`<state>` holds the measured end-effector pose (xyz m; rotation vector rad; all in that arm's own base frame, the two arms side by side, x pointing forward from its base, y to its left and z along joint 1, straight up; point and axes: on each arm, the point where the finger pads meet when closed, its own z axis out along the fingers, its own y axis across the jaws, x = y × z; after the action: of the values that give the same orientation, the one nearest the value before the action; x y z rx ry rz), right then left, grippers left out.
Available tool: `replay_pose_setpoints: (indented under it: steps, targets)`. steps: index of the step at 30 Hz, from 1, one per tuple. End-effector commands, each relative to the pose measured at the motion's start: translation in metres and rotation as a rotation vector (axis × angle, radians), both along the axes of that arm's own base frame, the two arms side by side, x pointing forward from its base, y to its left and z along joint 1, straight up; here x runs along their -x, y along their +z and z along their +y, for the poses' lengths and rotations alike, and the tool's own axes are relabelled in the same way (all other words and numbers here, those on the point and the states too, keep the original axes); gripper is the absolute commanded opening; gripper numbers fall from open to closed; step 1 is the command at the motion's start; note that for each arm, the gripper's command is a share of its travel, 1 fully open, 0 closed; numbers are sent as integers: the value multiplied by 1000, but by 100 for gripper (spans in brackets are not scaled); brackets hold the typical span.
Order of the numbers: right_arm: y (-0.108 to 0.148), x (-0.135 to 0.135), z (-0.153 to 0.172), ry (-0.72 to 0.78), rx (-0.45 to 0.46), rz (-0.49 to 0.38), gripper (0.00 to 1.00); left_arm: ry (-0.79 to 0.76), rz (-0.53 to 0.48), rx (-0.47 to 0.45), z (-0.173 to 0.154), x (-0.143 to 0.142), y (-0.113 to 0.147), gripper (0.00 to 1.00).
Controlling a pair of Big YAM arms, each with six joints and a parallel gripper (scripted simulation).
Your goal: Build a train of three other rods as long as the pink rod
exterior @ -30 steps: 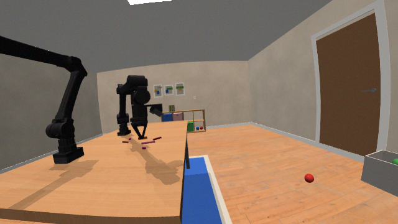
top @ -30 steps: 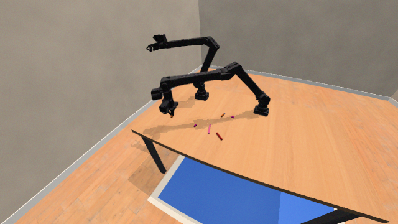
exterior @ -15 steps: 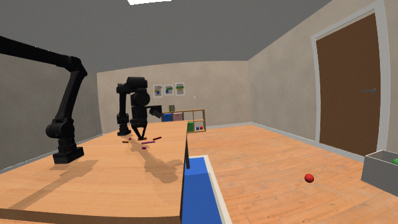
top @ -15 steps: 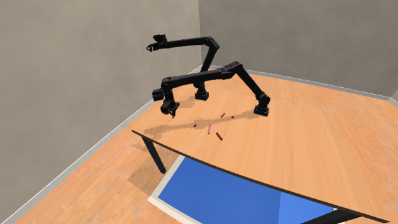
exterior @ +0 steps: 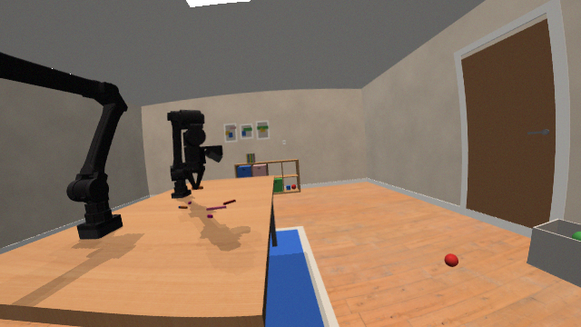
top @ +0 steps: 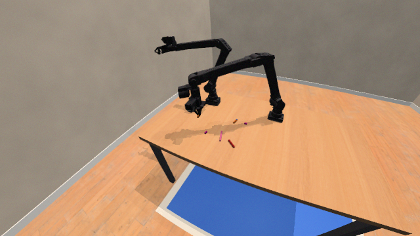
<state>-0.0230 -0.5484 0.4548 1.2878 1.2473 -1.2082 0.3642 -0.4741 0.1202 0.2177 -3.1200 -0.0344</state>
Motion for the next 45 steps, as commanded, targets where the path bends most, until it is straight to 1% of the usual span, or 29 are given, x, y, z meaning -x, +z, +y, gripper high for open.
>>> replay_pose_setpoints:
  steps: [1,7,10,11,13,18,22,24,25,27,37,40,45]
  targets:
    - [46,4,4,-9,71,-4,100,-119,-41,55,27,29,26,4]
    - [46,4,4,-9,71,-4,100,-239,-39,51,102,86,12,4]
    - [46,4,4,-9,71,-4,100,-288,-37,49,133,110,2,4]
    - [46,4,4,-9,71,-4,100,-303,-37,49,141,117,-1,4]
    - [46,4,4,-9,71,-4,100,-303,-37,49,141,117,-1,4]
    - [46,4,4,-9,71,-4,100,-347,-36,48,170,139,-13,4]
    - [46,4,4,-9,71,-4,100,-356,-36,47,177,144,-17,4]
    - [46,4,4,-9,71,-4,100,-356,-77,86,159,131,4,4]
    - [46,4,4,-9,71,-4,100,-356,-72,82,161,133,1,4]
    - [46,4,4,-9,71,-4,100,-356,-37,48,172,141,-13,4]
    - [46,4,4,-9,71,-4,100,-354,-29,42,173,142,-16,4]
    - [46,4,4,-9,71,-4,100,-354,-13,26,178,145,-29,4]
    - [46,4,4,-9,71,-4,100,-354,-11,24,178,145,-40,4]
